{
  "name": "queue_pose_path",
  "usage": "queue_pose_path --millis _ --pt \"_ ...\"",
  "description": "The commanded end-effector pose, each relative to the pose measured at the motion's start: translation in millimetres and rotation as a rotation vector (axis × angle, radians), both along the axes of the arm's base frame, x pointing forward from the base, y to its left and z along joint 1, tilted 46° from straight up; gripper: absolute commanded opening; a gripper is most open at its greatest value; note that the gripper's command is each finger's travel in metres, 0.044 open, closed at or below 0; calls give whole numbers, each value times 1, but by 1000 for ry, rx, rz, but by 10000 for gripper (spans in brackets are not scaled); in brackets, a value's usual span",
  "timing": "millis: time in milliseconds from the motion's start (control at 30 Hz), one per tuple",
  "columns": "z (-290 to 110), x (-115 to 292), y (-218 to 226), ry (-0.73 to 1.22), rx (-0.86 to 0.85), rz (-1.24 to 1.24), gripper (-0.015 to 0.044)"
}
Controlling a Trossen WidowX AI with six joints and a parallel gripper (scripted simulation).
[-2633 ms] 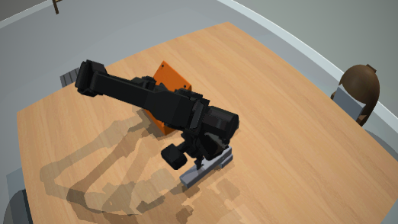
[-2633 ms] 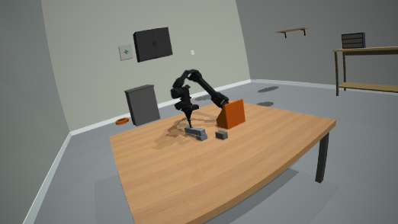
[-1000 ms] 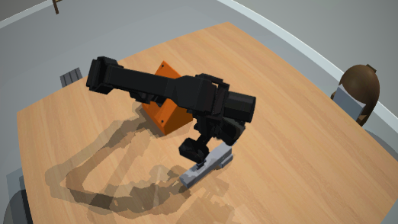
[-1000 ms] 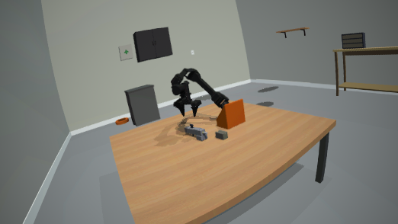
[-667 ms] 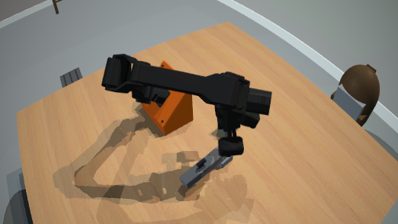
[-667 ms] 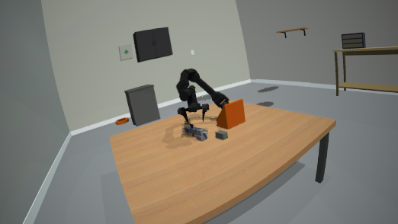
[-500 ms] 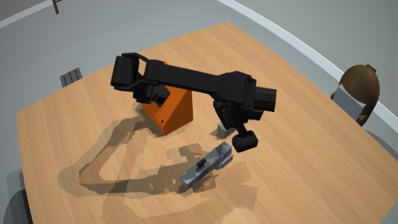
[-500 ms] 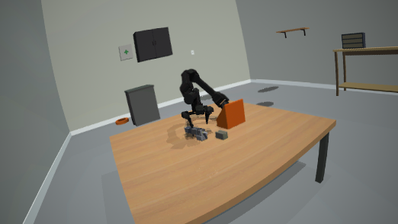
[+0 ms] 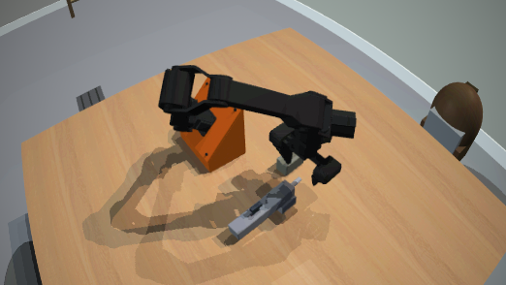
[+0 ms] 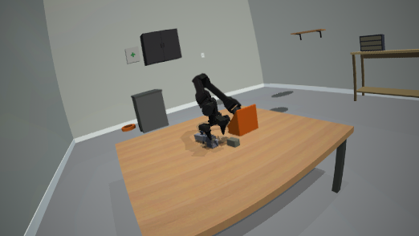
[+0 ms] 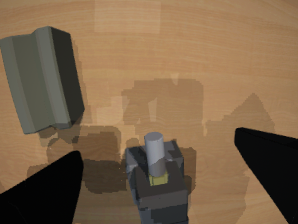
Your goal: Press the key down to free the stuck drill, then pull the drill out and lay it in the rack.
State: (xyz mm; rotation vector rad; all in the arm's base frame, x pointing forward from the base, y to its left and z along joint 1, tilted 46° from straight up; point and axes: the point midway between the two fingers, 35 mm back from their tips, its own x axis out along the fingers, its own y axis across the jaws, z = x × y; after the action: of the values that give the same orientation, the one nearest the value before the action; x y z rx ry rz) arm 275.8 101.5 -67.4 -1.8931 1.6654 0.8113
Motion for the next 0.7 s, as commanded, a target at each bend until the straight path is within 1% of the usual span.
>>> queue_pose_path --millis 0,267,667 --pt "-3 -2 -1 16 -2 7 440" --pt "-5 -1 -3 16 -2 7 440" --pt "-15 2 -19 16 -2 8 440"
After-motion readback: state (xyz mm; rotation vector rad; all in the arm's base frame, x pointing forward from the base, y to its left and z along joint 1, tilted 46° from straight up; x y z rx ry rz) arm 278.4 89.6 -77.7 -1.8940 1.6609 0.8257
